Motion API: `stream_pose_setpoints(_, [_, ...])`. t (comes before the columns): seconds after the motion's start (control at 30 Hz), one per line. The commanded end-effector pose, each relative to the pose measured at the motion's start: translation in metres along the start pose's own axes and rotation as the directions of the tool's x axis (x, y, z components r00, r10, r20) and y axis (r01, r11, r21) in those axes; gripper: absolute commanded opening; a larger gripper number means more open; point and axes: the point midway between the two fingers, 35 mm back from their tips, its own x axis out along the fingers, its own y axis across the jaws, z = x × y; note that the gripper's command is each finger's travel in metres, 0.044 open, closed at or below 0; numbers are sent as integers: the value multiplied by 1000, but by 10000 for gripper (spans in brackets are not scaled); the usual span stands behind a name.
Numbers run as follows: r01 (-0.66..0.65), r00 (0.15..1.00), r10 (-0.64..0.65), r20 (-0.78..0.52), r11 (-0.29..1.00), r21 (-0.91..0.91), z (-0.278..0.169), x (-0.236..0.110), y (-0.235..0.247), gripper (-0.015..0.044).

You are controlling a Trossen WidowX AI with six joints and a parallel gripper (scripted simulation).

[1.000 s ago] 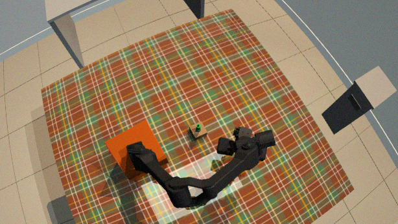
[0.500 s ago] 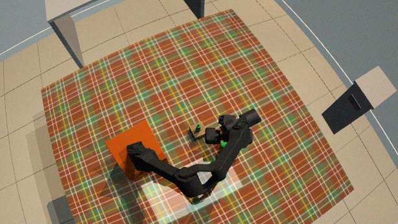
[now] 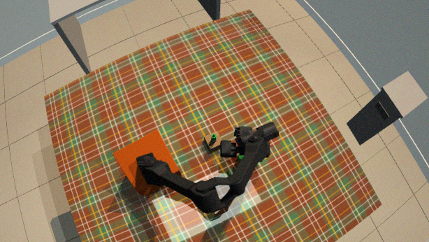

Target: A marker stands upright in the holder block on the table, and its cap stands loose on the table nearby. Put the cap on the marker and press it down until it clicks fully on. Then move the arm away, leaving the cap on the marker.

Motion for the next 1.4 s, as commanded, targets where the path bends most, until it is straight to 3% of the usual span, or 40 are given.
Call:
stream_pose_setpoints(0.0, [1, 1000, -1, 1, 1000, -4, 1, 7, 0, 258])
stream_pose_setpoints(0.83, [3, 1000, -3, -1, 1000, -5, 0, 46, 1, 258])
stream_pose_setpoints(1.0, [2, 1000, -2, -1, 1000, -5, 0, 46, 2, 127])
stream_pose_setpoints(1.27, [2, 1000, -2, -1, 1000, -5, 0, 46, 2, 73])
stream_pose_setpoints(1.37, [2, 1000, -2, -1, 1000, -5, 0, 41, 2, 0])
